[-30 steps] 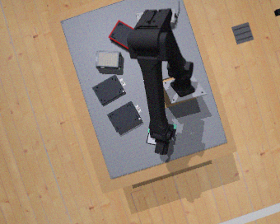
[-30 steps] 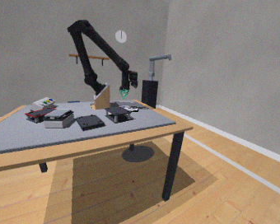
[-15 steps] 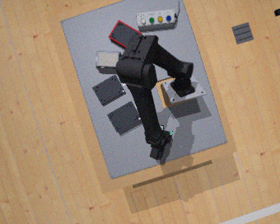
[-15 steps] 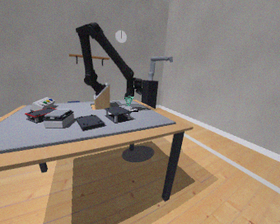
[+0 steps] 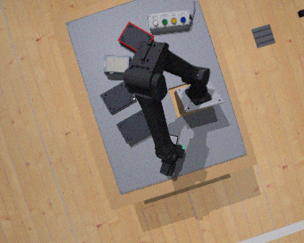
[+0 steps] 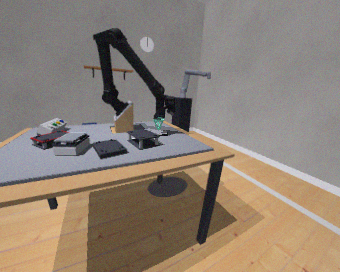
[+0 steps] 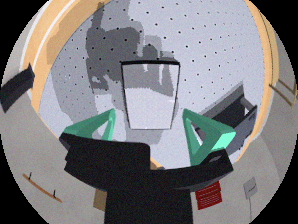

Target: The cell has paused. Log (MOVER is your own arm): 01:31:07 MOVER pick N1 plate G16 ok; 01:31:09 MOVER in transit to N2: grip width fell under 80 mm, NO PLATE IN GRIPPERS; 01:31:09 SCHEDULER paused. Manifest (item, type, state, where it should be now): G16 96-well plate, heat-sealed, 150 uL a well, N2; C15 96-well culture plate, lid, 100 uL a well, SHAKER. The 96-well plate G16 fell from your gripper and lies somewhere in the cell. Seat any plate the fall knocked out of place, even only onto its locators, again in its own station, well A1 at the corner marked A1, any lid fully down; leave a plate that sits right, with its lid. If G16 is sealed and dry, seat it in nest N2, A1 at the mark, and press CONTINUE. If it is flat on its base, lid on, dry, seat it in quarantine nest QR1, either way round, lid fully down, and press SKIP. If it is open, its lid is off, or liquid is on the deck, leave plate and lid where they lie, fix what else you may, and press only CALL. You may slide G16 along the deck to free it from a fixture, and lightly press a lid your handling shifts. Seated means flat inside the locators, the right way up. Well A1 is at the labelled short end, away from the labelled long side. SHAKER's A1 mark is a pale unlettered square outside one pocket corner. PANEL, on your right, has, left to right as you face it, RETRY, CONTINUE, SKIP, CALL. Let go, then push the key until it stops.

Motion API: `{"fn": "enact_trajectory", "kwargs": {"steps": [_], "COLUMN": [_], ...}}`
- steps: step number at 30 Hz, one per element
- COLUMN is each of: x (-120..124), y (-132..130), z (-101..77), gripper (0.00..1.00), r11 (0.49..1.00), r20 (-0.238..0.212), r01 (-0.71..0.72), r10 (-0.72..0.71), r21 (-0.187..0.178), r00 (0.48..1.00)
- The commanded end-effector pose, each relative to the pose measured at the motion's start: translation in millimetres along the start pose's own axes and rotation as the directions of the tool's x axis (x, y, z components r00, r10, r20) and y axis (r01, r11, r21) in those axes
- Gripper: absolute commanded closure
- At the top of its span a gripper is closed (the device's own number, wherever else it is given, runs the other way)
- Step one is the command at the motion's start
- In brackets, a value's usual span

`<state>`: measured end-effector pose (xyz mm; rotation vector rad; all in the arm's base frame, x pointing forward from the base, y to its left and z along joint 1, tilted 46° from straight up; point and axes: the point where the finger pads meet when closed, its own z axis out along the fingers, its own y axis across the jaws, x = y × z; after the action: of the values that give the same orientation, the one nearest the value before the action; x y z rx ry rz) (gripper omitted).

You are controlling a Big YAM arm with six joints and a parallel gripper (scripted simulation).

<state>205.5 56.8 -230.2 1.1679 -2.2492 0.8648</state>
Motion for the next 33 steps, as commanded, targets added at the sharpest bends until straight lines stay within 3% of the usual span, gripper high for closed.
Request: {"fn": "enact_trajectory", "kwargs": {"steps": [1,33], "x": [-14.3,-23.8], "y": [-3.7,-8.7], "z": [-12.2,-23.9], "gripper": [0.00,0.00], "r11": [1.000,1.000], "r20": [0.028,0.044], "r01": [0.000,-0.015], "r10": [0.000,0.015], "r21": [0.014,0.012], "r00": [1.000,0.999]}}
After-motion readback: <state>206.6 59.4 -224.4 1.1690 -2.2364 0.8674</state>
